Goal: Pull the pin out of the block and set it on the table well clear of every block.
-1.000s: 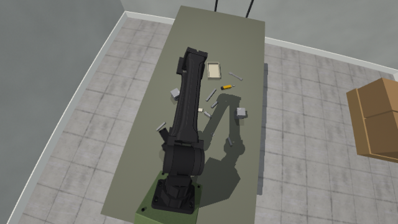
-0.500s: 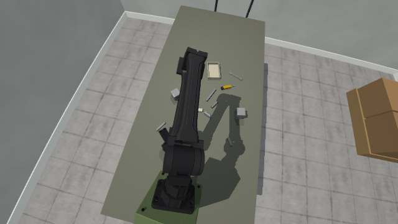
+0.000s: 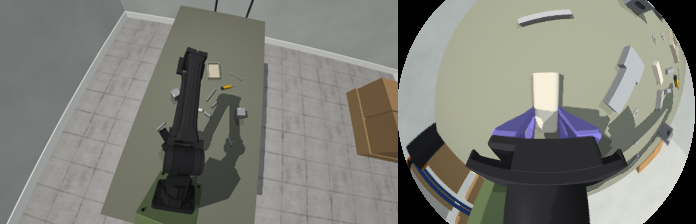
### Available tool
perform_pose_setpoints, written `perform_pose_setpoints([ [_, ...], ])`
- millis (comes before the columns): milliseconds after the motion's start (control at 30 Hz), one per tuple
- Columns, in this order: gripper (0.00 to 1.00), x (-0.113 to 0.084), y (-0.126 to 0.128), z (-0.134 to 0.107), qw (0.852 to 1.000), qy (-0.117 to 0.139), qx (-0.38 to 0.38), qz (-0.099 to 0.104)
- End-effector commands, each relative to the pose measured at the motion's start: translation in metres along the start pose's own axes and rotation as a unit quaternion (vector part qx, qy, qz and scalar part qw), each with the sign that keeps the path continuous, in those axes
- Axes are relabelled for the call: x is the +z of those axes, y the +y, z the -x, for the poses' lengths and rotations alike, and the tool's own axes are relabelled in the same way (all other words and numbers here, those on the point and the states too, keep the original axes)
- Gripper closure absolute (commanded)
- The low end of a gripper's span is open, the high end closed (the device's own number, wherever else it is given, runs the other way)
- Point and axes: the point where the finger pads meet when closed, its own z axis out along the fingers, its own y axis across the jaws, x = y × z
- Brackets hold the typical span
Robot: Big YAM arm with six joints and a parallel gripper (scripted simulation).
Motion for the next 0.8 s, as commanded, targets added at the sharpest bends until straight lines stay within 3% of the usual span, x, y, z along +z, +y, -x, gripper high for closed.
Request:
perform_pose_setpoints([
  [0, 1.00, 0.0009, 0.0050, -0.0060, 1.000, 0.006, -0.002, 0.007],
  [767, 1.00, 0.0008, 0.0035, -0.0075, 1.000, 0.007, -0.002, 0.005],
])
